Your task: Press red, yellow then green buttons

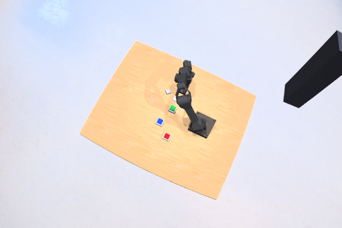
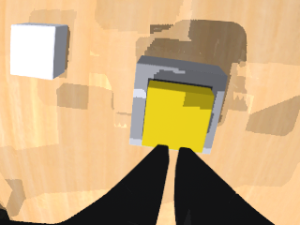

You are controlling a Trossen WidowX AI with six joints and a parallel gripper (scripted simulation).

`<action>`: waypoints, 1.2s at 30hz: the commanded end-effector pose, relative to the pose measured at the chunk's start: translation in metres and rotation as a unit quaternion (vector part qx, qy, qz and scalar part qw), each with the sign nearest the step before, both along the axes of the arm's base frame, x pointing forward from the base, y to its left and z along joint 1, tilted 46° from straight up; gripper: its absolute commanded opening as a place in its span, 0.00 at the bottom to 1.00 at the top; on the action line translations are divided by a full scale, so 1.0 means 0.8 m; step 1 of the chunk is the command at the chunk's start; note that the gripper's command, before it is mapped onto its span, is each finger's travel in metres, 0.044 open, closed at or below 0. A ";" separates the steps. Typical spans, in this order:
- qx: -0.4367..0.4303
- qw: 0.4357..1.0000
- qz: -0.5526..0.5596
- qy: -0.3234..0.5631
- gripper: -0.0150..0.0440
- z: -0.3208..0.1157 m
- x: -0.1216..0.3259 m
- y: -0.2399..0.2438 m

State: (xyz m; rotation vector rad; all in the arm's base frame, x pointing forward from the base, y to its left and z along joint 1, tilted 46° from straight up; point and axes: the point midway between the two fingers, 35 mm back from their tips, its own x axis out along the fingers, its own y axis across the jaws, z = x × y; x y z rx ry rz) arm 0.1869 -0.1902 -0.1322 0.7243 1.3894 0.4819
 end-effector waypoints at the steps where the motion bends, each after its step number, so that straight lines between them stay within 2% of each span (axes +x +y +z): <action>1: -0.007 1.000 0.000 -0.001 0.29 0.039 -0.008 -0.042; 9: -0.007 1.000 0.000 -0.001 0.29 0.058 -0.006 -0.044; 15: -0.006 1.000 -0.001 0.000 0.29 0.139 0.024 0.024; 21: 0.000 1.000 0.000 -0.001 0.29 0.198 0.028 0.098; 31: 0.000 1.000 0.000 -0.001 0.29 0.197 0.029 0.103; 36: 0.001 1.000 0.000 -0.002 0.29 0.147 0.039 0.152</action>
